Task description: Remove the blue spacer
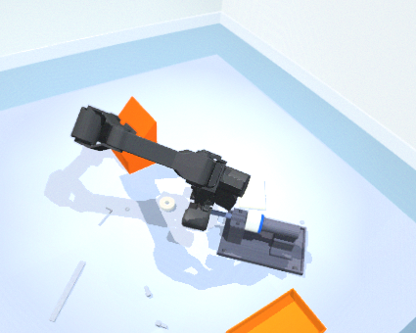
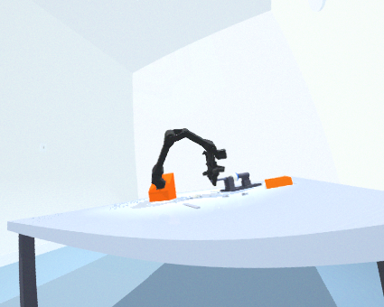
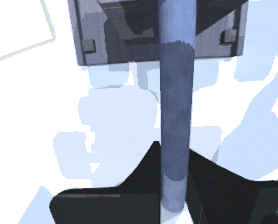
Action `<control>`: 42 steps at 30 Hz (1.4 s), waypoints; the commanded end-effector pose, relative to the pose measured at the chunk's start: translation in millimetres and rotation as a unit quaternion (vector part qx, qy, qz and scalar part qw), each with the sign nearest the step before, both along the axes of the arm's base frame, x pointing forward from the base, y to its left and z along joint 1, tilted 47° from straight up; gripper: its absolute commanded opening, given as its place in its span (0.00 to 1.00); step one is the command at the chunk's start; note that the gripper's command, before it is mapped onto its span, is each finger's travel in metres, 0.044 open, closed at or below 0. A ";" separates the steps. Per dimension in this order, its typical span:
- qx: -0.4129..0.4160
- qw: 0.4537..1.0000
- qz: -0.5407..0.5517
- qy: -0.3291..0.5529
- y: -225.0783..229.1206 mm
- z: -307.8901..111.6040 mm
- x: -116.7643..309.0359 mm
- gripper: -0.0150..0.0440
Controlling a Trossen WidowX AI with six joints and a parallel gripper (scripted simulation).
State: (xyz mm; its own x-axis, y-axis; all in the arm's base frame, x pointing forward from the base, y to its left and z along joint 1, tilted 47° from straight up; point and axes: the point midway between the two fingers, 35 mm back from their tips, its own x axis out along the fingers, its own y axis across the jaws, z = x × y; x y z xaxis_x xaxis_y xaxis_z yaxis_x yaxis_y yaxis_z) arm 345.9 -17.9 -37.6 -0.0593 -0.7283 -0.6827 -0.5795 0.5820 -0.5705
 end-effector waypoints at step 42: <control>-0.001 1.000 0.001 0.000 -2.0 2.8 -4.4 0.25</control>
State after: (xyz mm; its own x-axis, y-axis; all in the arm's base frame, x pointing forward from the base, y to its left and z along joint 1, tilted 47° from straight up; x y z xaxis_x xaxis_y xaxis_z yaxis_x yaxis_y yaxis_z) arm 342.0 -19.6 -35.5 -0.0595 -0.7284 -0.6826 -0.5797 0.5819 -0.5704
